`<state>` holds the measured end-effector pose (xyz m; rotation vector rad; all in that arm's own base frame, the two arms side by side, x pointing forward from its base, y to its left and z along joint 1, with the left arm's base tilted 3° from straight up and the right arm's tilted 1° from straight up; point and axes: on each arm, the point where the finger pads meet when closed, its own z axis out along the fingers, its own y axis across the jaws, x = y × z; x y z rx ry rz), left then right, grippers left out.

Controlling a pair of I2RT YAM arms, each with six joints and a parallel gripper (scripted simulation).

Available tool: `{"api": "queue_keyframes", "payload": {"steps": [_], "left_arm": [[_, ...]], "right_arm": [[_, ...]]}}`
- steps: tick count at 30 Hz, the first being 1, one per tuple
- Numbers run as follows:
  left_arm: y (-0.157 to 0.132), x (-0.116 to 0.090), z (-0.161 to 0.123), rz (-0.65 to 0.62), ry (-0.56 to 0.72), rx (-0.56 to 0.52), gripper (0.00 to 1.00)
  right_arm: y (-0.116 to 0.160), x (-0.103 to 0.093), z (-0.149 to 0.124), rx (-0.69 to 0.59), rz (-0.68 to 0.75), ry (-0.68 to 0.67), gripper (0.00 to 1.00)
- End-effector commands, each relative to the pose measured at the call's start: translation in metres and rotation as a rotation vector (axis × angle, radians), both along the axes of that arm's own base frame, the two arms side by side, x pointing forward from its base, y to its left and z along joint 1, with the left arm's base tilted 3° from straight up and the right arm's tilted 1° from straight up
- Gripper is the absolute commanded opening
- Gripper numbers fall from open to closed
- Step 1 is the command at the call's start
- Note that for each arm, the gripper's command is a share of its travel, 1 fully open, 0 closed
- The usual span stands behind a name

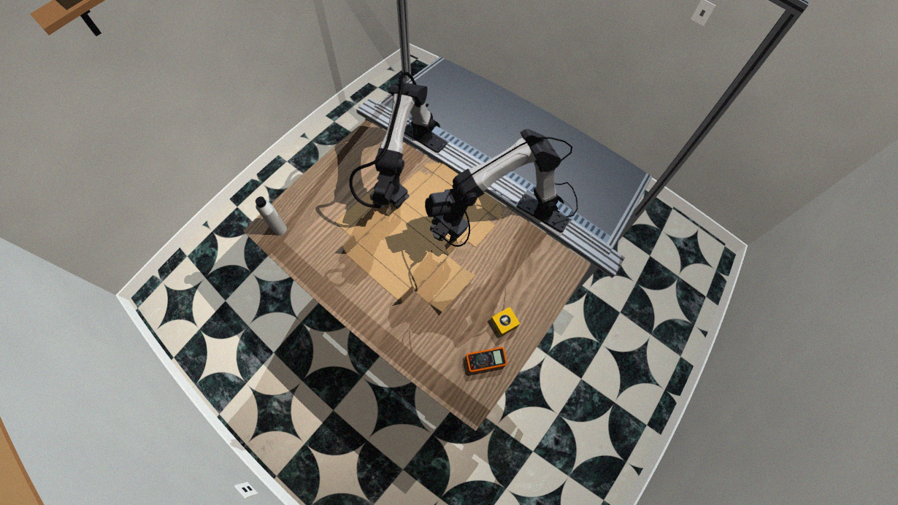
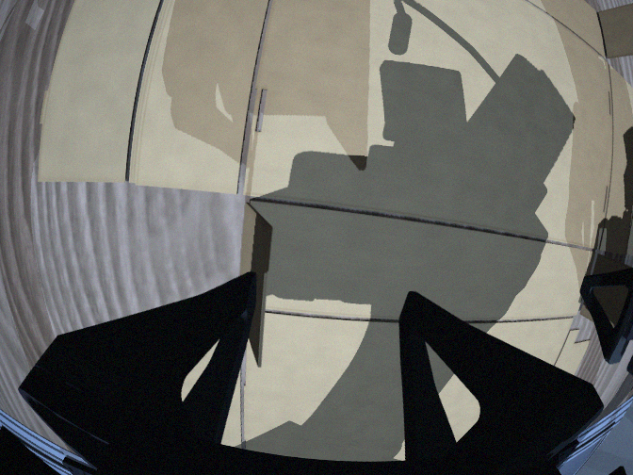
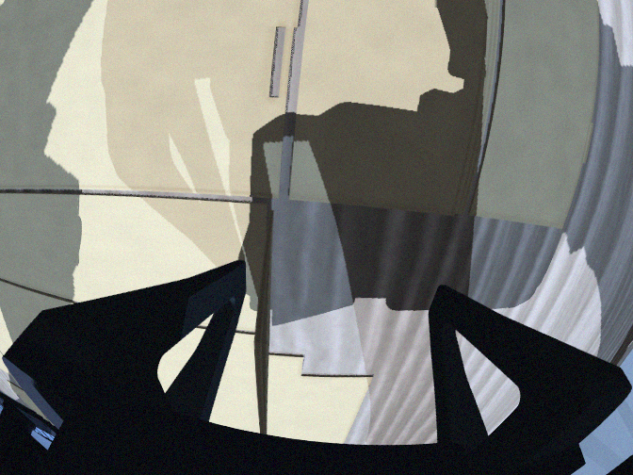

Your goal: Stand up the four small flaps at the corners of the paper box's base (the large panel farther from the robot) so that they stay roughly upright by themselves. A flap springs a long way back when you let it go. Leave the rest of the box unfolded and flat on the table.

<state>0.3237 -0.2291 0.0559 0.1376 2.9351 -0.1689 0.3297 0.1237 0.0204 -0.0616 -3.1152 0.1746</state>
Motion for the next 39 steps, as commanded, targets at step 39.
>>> {"api": "queue_keyframes", "payload": {"steps": [39], "left_arm": [[-0.019,0.001,-0.042,0.007,-0.016,0.005,0.48]], "right_arm": [[-0.003,0.007,-0.006,-0.023,-0.018,-0.013,0.76]]}}
